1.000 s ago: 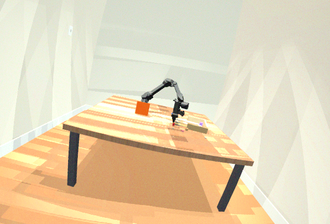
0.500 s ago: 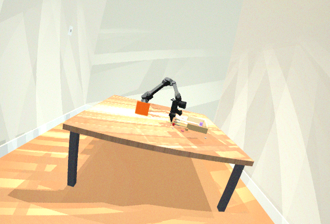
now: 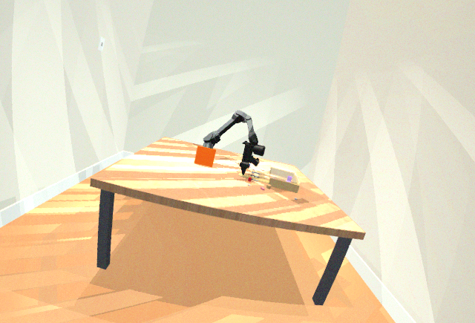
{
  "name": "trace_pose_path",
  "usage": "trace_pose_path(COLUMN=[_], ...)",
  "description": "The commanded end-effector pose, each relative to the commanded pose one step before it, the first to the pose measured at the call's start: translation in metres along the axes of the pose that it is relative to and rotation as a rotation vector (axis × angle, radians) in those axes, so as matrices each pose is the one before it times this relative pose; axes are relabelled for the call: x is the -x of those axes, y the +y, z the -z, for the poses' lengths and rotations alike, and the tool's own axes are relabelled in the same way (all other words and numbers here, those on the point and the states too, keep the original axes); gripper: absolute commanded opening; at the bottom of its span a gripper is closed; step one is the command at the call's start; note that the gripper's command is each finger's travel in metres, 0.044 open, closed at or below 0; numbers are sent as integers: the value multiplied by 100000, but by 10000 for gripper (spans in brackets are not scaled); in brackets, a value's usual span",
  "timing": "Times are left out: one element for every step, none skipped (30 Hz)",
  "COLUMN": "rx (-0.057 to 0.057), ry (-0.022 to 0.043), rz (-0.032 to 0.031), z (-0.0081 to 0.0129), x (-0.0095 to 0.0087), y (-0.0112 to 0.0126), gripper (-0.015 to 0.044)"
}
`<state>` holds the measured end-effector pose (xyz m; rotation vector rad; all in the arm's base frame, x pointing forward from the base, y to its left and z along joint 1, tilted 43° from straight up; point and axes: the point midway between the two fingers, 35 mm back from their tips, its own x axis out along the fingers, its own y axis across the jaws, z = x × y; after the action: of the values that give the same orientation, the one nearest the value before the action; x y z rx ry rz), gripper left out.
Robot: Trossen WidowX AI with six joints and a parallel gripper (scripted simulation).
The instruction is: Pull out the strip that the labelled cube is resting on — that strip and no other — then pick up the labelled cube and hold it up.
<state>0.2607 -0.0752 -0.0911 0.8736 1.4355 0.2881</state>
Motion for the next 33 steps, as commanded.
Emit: trace_pose_path(rx=[-90,-6,-6,-6,-6,-6,-6,-6,-6,-6,-6,-6,-6,-6,-7,-7,-7,-7,-7,-7,-7,-7,-7,-6,-6,-6,-6,-6,-6,-6,-6,-6,-6], ry=[2666,7,6,7,6,7,6,7,6,7,6,7,6,7,7,8,7,7,7,7,7,7,7,7,7,7,7,7,7,7,7,7,7], rz=[2,0,1,0,1,0,1,0,1,0,1,0,1,0,1,0,1,0,1,0,1,0,1,0,1,1,1,1,1,1,1,1,1], z=[1303,148,144,148,143,147,142,146,141,145,140,145,139,144,162,168,159,159,157,157,156,157,154,156,153,155,152,154,151,153,150,152,148], x=[-545,-1,-1,-1,-1,-1,-1,-1,-1,-1,-1,-1,-1,-1,-1,-1,-1,-1,-1,-1,-1,-1,-1,-1,-1,-1,-1,-1,-1,-1,-1,-1,-1], y=[135,2,2,2,2,2,2,2,2,2,2,2,2,2,2,3,2,2,2,2,2,2,2,2,2,2,2,2,2,2,2,2,2], gripper=[0,0,0,0,0,0,0,0,0,0,0,0,0,0,0,0,0,0,0,0,0,0,0,0,0,0,0,0,0,0,0,0,0])
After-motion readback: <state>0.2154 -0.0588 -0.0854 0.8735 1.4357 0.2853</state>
